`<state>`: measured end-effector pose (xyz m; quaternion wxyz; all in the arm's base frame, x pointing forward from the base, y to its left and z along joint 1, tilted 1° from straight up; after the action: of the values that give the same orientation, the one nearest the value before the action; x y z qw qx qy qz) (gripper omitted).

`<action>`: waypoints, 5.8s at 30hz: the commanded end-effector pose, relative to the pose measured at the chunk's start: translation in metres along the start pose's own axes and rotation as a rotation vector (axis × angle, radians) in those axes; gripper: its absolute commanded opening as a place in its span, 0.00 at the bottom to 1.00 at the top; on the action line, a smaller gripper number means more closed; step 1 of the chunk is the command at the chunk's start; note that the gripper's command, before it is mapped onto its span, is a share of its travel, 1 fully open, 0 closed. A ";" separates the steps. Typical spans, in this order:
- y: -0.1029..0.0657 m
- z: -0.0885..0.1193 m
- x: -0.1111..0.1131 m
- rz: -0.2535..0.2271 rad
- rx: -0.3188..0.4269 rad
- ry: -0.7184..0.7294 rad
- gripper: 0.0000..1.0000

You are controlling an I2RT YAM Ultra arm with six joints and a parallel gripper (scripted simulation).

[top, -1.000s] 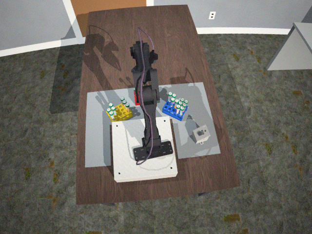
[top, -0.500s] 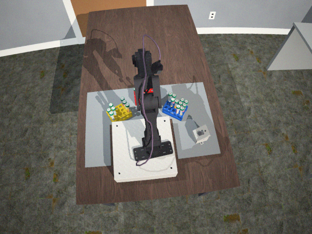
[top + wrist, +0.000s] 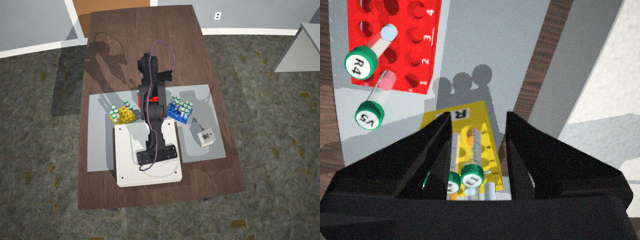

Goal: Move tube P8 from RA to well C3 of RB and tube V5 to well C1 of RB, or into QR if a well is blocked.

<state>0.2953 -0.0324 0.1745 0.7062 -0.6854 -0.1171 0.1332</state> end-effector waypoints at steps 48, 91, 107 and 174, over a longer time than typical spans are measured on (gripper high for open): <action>-0.004 -0.116 -0.075 -0.024 -0.025 0.032 0.30; 0.046 -0.121 -0.071 -0.032 -0.033 0.036 0.30; 0.050 -0.120 -0.073 -0.031 -0.032 0.036 0.30; 0.063 -0.125 -0.071 -0.019 -0.021 0.037 0.00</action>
<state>0.2655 -0.1667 0.1058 0.7060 -0.6896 -0.1106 0.1176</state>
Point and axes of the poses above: the point where the finger pads meet when closed, its own y axis out along the fingers, its own x axis across the jaws, z = x × y, the point moved 8 cm from there along -y, back along the fingers, and after that the axes turned 14 degrees about -y, right-handed, at the moved point
